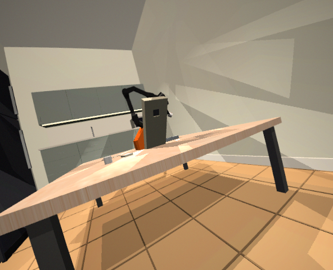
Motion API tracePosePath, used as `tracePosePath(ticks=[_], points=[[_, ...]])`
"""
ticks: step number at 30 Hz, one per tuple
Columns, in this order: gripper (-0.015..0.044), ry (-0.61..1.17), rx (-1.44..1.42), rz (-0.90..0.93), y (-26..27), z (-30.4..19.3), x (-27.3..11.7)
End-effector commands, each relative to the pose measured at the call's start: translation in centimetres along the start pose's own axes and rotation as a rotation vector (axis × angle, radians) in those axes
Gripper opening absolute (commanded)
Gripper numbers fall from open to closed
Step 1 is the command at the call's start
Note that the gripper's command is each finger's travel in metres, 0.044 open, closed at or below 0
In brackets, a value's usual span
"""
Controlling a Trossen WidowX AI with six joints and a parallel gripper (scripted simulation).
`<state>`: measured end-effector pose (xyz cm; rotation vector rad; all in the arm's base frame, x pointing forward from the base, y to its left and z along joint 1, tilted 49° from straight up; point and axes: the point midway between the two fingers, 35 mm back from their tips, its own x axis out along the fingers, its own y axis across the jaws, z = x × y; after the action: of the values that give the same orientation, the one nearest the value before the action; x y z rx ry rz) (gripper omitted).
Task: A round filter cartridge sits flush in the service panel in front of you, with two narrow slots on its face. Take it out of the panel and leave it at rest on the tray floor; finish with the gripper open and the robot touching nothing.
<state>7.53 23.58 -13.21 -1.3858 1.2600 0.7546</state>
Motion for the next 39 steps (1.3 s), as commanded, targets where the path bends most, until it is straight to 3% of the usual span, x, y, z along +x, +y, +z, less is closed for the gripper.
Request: tracePosePath(ticks=[1,21,27,39], points=[[0.0000,0.000,-0.068,0.039,2.5,-0.6,1.3],[0.0000,0.000,-0.444,0.270,14.0,-8.6,8.3],[0.0000,0.017,-0.544,0.327,15.6,-11.6,9.8],[0.0000,0.018,-0.547,0.329,15.8,-12.7,11.7]])
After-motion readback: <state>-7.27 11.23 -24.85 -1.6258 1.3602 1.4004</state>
